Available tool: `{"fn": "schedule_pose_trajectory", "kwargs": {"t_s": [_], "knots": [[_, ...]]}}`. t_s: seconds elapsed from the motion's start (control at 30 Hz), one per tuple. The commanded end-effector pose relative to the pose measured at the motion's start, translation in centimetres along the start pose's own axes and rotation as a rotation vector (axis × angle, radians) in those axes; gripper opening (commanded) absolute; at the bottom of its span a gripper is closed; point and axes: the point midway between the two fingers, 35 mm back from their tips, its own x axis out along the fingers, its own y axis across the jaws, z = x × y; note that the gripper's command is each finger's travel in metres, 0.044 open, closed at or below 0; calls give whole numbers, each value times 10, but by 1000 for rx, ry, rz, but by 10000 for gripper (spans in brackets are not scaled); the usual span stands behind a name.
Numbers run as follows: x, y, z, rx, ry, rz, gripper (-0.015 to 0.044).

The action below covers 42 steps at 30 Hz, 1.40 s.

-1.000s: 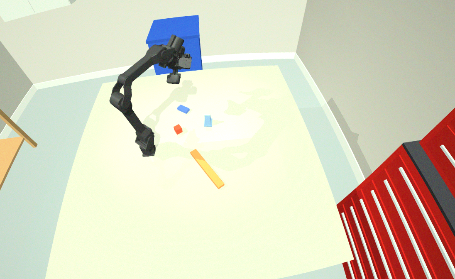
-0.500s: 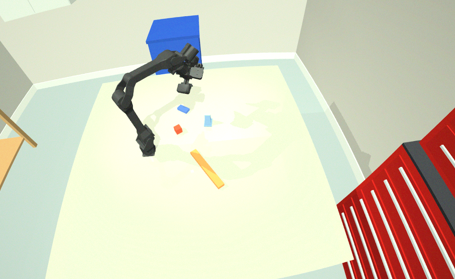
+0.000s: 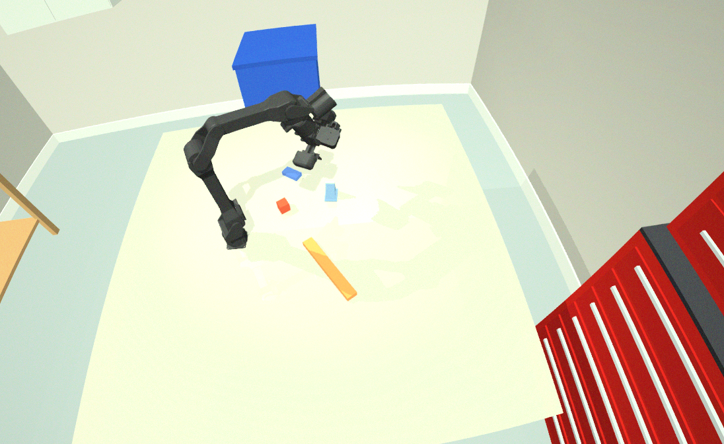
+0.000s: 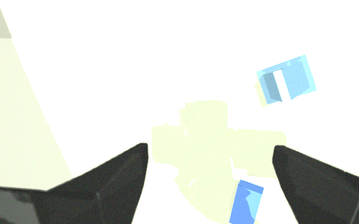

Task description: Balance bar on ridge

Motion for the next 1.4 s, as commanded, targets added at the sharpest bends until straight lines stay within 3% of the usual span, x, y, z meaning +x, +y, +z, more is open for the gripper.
{"fn": "schedule_pose_trajectory", "kwargs": {"t_s": [0.0,0.7,1.37], "knots": [[3,-15,16,24,-22,-40,315],[5,-112,89,196,-95,-237,315],[-9,-218,123,375,-88,-416,315]]}}
